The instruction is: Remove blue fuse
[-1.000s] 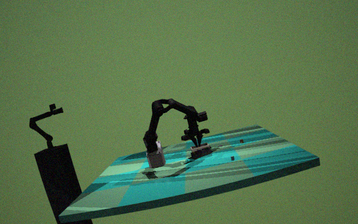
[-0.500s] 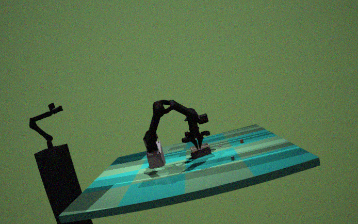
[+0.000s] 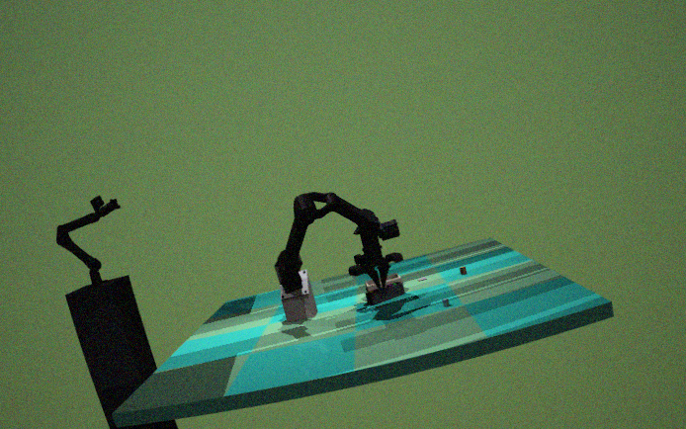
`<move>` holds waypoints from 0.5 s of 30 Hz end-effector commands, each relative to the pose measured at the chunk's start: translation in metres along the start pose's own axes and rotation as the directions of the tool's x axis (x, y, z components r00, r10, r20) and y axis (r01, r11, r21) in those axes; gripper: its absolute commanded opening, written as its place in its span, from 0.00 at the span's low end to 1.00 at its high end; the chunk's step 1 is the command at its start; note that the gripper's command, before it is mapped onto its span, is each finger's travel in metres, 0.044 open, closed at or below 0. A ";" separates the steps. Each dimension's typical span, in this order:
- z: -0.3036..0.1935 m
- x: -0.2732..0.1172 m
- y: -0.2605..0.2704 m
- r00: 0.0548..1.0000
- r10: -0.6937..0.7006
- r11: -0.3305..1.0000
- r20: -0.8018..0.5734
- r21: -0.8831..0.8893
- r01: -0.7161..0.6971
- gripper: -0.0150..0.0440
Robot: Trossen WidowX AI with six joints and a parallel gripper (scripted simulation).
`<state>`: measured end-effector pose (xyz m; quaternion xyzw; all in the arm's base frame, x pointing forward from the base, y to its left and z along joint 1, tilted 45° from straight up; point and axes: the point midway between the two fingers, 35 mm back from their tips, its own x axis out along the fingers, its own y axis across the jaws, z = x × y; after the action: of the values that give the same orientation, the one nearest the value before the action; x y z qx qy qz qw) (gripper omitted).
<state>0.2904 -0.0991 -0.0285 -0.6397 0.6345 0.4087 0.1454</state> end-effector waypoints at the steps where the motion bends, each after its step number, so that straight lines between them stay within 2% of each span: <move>1: 0.000 0.003 0.000 1.000 0.002 1.000 -0.003 -0.005 -0.002 0.37; 15: 0.000 0.008 0.000 1.000 0.001 1.000 0.000 0.000 -0.001 0.35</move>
<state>0.2890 -0.1049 -0.0344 -0.6395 0.6346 0.4088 0.1452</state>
